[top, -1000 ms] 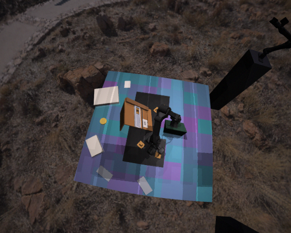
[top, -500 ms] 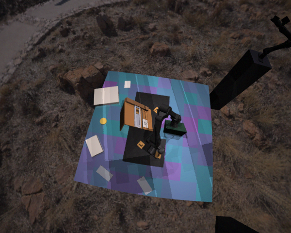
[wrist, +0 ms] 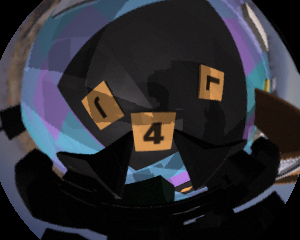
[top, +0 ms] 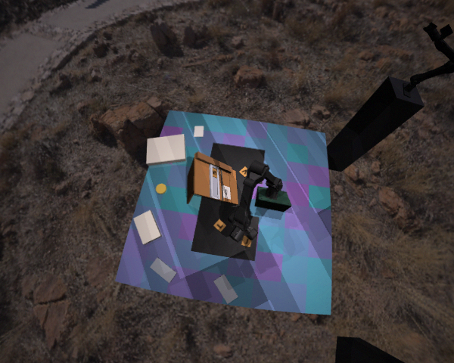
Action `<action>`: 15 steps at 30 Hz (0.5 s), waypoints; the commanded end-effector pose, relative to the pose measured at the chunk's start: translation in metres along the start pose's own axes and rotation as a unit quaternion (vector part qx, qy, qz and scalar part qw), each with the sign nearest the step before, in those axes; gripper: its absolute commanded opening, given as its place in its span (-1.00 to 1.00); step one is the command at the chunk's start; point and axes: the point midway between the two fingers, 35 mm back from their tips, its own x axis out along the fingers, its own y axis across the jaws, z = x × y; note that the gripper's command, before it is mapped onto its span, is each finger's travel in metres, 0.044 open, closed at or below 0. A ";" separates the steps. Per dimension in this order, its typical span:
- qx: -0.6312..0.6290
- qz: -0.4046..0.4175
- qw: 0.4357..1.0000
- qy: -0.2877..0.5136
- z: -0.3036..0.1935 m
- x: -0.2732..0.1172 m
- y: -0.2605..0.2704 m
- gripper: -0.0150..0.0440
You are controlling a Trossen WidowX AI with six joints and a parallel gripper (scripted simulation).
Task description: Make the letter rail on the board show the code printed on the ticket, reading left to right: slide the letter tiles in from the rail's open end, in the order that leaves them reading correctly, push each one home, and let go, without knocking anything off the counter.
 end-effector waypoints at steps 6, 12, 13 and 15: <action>0.002 0.002 1.000 0.000 0.000 -0.008 0.000 -0.49; 0.017 -0.012 0.999 -0.028 0.007 -0.012 -0.008 -0.49; 0.024 -0.016 0.999 -0.039 0.010 -0.014 -0.011 -0.49; 0.039 -0.025 0.997 -0.060 0.015 -0.019 -0.017 -0.49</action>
